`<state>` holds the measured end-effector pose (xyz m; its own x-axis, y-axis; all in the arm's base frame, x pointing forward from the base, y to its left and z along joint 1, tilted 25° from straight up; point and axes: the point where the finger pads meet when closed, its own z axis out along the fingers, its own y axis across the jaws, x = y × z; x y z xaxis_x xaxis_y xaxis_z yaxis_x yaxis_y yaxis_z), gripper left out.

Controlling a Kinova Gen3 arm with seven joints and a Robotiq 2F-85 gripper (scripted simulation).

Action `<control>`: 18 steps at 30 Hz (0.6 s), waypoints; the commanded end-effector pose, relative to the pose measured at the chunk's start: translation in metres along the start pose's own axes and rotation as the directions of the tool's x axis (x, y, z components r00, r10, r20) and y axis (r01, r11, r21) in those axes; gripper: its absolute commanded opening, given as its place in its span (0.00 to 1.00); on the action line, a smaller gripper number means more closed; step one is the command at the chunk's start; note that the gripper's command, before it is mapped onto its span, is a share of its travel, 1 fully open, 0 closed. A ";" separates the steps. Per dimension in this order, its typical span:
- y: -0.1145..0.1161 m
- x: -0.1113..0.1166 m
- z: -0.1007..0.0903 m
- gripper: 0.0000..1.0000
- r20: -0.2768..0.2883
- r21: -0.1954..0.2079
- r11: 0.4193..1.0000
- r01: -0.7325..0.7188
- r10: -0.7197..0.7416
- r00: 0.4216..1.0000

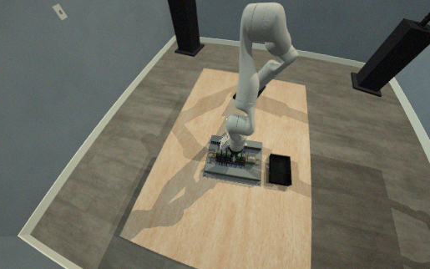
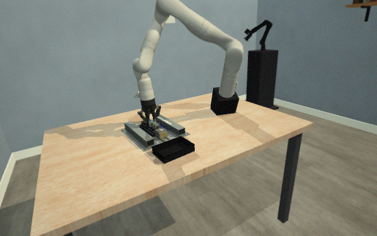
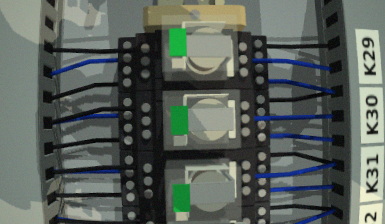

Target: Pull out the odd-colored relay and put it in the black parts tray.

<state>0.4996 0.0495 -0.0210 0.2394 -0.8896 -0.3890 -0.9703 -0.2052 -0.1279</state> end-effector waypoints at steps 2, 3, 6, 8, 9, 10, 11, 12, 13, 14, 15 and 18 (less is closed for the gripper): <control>-0.001 0.000 -0.001 0.00 -0.001 -0.001 1.000 0.000 0.000 1.000; -0.001 0.000 -0.001 0.00 -0.001 -0.003 1.000 0.000 0.000 1.000; -0.001 0.000 -0.001 0.00 -0.001 -0.011 1.000 0.000 0.000 1.000; -0.001 0.000 -0.001 0.00 -0.001 -0.018 1.000 0.000 0.000 1.000; -0.001 0.000 -0.001 0.00 -0.001 -0.021 1.000 0.000 0.000 1.000; -0.001 0.000 -0.001 0.00 -0.001 -0.023 1.000 0.000 0.000 1.000; -0.001 0.000 -0.001 0.00 -0.001 -0.025 1.000 0.000 0.000 1.000; -0.001 0.000 -0.001 0.00 -0.001 -0.025 1.000 0.000 0.000 1.000; -0.001 0.000 -0.001 0.00 -0.001 -0.025 1.000 0.000 0.000 1.000; -0.001 0.000 -0.001 0.00 -0.001 -0.026 1.000 0.000 0.000 1.000; -0.001 0.000 -0.001 0.00 -0.001 -0.026 1.000 0.000 0.000 1.000; -0.001 0.000 -0.001 0.00 -0.001 -0.027 1.000 0.000 0.000 1.000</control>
<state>0.5003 0.0495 -0.0207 0.2394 -0.8896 -0.3889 -0.9709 -0.2159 -0.1037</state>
